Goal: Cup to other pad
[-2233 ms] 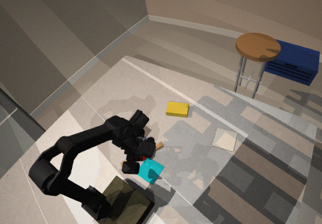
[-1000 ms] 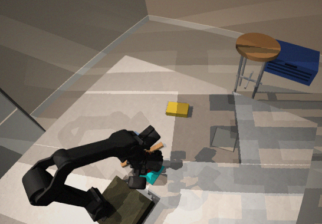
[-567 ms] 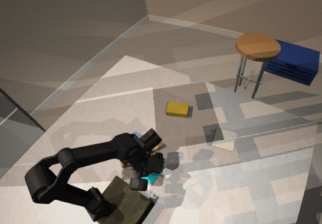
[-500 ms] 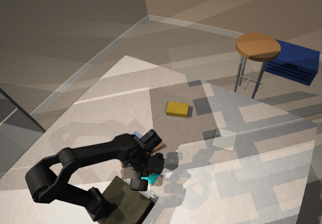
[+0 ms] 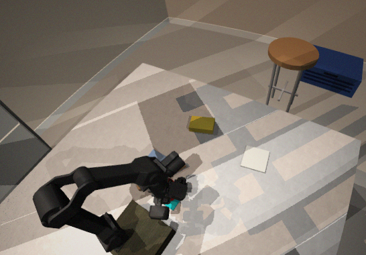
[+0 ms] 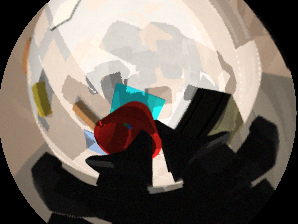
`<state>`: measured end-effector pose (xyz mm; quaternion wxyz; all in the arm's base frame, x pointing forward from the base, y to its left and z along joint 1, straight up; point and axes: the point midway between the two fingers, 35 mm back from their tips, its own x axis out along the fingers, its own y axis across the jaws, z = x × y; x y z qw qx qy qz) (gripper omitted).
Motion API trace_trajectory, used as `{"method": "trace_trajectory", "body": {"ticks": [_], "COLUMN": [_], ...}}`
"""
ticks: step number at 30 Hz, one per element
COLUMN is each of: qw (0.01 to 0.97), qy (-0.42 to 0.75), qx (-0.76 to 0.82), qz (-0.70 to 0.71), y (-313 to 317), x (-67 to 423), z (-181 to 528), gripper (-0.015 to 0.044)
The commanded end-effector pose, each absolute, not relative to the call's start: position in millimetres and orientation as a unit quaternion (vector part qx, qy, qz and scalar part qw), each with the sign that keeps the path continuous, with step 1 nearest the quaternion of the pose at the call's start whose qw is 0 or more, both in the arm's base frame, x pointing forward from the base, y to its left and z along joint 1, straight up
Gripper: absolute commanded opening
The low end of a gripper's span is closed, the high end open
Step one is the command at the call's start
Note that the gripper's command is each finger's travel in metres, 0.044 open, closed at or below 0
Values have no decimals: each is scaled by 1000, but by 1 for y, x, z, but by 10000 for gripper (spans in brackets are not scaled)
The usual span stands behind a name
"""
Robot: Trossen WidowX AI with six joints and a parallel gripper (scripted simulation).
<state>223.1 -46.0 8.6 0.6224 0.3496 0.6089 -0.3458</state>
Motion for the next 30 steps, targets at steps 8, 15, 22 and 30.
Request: {"method": "trace_trajectory", "body": {"ticks": [8,15,22,30], "qw": [623,623,623,623], "qy": [608,608,608,609], "qx": [350,350,350,349], "qz": [-346,-346,-346,-346], "y": [-46,-46,-46,-46], "x": [223,223,224,224], "z": [9,9,12,23], "gripper": [0,128,128,128]}}
